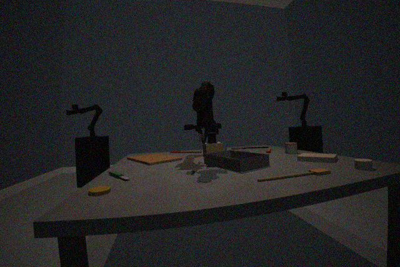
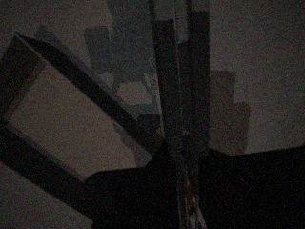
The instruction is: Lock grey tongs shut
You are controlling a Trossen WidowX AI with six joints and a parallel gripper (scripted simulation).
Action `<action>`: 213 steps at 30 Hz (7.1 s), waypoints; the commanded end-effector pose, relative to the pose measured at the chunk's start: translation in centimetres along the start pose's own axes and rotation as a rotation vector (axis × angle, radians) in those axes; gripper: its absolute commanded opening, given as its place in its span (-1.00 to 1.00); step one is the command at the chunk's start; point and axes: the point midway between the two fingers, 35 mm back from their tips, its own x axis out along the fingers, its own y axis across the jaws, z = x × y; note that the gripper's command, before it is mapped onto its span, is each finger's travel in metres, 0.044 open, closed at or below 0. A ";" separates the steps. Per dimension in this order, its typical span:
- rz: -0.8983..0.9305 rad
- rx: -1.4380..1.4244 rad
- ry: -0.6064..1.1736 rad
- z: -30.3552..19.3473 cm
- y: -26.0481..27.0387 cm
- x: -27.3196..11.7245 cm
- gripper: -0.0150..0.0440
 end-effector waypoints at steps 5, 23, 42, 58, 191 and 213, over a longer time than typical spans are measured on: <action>-0.003 0.310 -0.009 0.2 -1.9 -0.2 -1.00; -0.001 1.054 -0.010 -0.2 -6.5 -0.3 -1.00; -0.001 1.837 -0.014 -1.2 -11.2 -0.4 -1.00; 0.001 2.496 -0.020 -2.4 -15.1 -0.5 -1.00; -1.023 1.762 -0.582 -27.9 -39.3 -1.7 -1.00; -1.254 1.740 -0.757 -28.3 -35.9 -3.5 -1.00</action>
